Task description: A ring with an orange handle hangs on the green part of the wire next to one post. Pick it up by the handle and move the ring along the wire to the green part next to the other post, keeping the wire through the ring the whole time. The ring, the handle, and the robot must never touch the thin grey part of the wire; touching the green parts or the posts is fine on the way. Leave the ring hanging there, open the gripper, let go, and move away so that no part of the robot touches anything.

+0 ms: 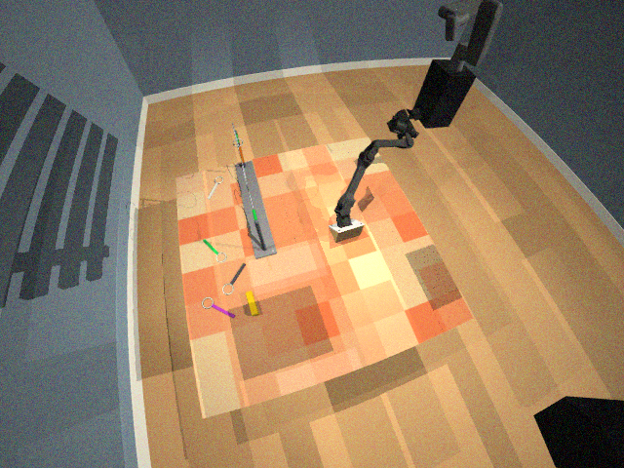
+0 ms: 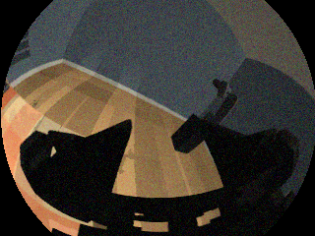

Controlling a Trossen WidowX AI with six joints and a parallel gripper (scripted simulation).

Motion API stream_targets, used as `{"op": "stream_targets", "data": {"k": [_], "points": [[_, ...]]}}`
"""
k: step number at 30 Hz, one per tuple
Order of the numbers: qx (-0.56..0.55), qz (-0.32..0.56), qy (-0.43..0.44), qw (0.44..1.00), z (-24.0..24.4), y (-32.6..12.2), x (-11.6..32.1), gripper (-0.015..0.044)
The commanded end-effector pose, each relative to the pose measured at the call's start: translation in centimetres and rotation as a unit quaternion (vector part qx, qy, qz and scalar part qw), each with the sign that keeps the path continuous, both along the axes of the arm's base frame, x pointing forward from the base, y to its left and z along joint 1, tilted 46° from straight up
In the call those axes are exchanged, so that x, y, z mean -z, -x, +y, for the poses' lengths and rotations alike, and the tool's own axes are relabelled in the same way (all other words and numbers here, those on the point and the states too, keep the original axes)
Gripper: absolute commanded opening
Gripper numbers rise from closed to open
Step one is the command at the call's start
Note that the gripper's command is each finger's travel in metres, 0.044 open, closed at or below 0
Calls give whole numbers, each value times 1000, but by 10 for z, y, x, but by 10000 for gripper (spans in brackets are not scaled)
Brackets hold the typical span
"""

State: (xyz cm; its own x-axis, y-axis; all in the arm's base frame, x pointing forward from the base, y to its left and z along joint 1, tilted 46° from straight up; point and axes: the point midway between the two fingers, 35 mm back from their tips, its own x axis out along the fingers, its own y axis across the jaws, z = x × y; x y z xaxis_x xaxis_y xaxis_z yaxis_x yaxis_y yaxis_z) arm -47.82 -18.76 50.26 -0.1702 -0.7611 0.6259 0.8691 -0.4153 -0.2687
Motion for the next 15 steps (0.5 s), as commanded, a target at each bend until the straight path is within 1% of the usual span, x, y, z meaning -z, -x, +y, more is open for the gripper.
{"op": "stream_targets", "data": {"k": [1,4,9,15], "points": [[-1,0,0,1000,-1,0,0,374],[-13,1,-5,1000,-18,-8,-1,295],[-58,6,-25,998,-77,-40,-3,164],[-119,17,-49,992,-145,-94,-5,160]]}}
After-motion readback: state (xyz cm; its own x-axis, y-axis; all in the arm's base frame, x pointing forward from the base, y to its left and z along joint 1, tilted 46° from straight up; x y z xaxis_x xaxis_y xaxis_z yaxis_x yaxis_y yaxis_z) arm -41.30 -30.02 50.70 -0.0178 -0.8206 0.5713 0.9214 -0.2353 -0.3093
